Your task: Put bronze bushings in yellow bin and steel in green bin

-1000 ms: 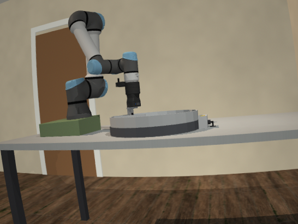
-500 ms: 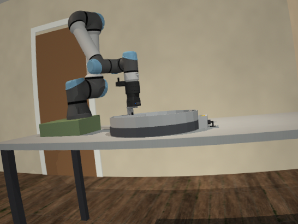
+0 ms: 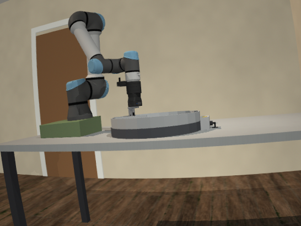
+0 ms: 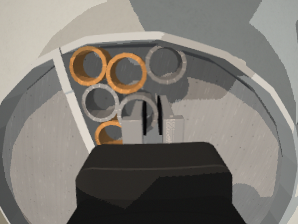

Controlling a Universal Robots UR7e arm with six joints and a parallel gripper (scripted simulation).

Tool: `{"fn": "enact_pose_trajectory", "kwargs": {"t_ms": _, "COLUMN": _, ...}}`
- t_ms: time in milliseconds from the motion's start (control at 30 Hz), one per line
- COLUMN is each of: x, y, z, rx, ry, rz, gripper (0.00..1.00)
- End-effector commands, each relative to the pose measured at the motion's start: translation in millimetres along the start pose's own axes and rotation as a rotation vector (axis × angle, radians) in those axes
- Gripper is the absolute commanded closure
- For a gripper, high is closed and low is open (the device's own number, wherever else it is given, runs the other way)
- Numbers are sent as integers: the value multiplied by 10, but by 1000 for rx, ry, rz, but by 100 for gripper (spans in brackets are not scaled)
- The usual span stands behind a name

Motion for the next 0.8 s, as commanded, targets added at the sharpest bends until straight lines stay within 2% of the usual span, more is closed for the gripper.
{"fn": "enact_pose_trajectory", "kwargs": {"t_ms": 0, "x": 22, "y": -1, "z": -3, "rx": 0, "ry": -1, "rz": 0, "gripper": 100}}
{"fn": "enact_pose_trajectory", "kwargs": {"t_ms": 767, "x": 82, "y": 0, "z": -3, "rx": 0, "ry": -1, "rz": 0, "gripper": 100}}
Point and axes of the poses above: the point where the finger pads meet when closed, its own x axis back along the fingers, its own y axis across the jaws, z = x × y, the point moved 6 cm from there along x, back along the fingers, and after that the axes turned 6 degrees about -x, right-handed, at the moved point
